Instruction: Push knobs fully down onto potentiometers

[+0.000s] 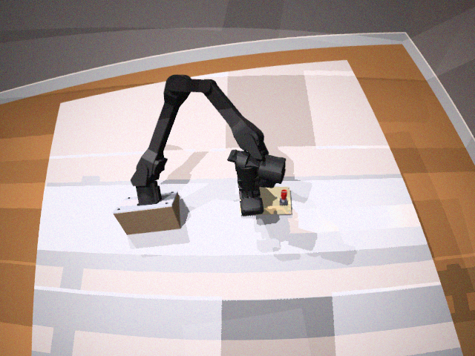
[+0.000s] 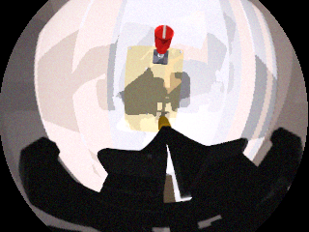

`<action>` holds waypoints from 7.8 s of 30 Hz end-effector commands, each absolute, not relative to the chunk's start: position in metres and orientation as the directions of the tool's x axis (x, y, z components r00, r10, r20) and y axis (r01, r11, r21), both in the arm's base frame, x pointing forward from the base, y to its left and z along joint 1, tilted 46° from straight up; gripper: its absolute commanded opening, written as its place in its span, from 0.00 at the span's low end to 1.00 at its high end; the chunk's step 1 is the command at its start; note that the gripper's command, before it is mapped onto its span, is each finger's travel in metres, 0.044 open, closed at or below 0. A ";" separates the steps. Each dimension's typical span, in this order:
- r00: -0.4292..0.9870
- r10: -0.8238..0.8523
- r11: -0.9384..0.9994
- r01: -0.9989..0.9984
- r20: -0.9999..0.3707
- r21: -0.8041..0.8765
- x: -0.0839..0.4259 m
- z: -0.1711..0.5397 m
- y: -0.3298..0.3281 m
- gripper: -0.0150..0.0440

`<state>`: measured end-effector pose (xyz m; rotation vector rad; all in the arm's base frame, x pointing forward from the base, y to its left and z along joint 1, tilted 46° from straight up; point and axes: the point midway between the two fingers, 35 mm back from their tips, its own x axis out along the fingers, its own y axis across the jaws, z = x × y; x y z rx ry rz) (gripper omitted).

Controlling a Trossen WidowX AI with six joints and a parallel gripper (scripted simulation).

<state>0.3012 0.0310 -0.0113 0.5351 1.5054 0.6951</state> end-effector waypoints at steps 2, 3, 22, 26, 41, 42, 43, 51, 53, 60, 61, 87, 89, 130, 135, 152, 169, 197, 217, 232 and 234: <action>-0.076 0.707 0.698 -0.093 -0.704 0.711 0.301 -0.018 0.039 0.25; -0.076 0.707 0.698 -0.093 -0.704 0.711 0.301 -0.018 0.039 0.25; -0.076 0.707 0.698 -0.093 -0.704 0.711 0.301 -0.019 0.040 0.25; -0.076 0.707 0.698 -0.093 -0.704 0.710 0.301 -0.018 0.039 0.25; -0.076 0.706 0.698 -0.093 -0.704 0.710 0.303 -0.002 0.023 0.25; -0.076 0.706 0.698 -0.093 -0.704 0.710 0.303 -0.001 0.022 0.25; -0.076 0.706 0.698 -0.093 -0.704 0.710 0.303 0.001 0.020 0.25; -0.083 0.710 0.695 -0.083 -0.700 0.715 0.300 -0.002 0.023 0.48; -0.083 0.710 0.695 -0.083 -0.700 0.715 0.300 -0.002 0.023 0.57; -0.061 0.688 0.723 -0.013 -0.723 0.690 0.313 0.012 0.028 0.34; -0.061 0.689 0.725 0.022 -0.723 0.689 0.315 0.012 0.028 0.30; -0.065 0.693 0.471 0.794 -0.718 0.384 0.348 0.021 0.018 0.25; -0.065 0.694 0.433 0.834 -0.717 0.343 0.351 0.022 0.017 0.25; -0.070 0.702 -0.494 0.669 -0.709 -0.555 0.395 0.034 0.003 0.25; -0.071 0.703 -0.574 0.532 -0.708 -0.623 0.400 0.035 0.002 0.25; -0.072 0.705 -0.699 0.096 -0.705 -0.709 0.412 0.038 -0.002 0.25; -0.072 0.706 -0.698 0.096 -0.705 -0.709 0.410 0.022 0.015 0.25; -0.072 0.706 -0.698 0.096 -0.704 -0.710 0.409 0.009 0.028 0.25; -0.072 0.706 -0.698 0.096 -0.704 -0.710 0.409 0.007 0.030 0.25; -0.072 0.707 -0.698 0.096 -0.704 -0.710 0.408 0.003 0.034 0.25; -0.072 0.707 -0.698 0.096 -0.704 -0.710 0.408 0.003 0.034 0.25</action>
